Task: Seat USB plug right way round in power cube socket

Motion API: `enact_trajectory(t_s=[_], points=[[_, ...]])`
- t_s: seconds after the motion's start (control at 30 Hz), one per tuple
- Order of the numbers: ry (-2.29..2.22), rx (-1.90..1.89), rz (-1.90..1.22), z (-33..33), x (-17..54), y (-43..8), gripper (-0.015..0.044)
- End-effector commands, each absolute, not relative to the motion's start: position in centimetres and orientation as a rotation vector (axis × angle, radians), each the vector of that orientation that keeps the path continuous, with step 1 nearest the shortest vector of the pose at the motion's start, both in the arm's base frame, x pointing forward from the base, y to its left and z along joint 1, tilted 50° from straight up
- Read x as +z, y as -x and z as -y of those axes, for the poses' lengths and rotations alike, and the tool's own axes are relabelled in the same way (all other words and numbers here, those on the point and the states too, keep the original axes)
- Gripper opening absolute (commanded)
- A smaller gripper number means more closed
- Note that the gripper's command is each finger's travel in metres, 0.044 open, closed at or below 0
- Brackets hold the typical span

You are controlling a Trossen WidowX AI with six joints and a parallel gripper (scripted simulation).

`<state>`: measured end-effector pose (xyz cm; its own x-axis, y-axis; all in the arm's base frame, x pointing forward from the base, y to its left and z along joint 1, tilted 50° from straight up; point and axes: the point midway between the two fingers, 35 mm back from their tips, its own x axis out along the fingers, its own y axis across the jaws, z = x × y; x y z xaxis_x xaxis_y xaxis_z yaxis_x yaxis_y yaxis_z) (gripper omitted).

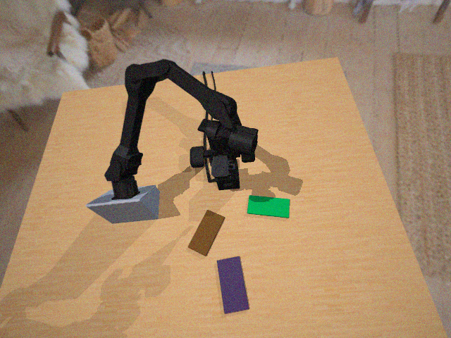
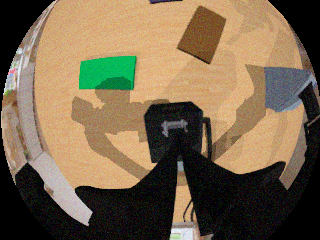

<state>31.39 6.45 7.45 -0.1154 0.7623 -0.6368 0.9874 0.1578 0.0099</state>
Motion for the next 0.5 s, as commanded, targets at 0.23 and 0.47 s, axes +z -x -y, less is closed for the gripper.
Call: enact_trajectory(t_s=[0.23, 0.47], points=[[-1.666, -0.573, -1.948, -6.66, 7.35, -31.31, 0.0], [-1.67, -0.569, -1.952, -6.75, 7.33, -31.3, 0.0]])
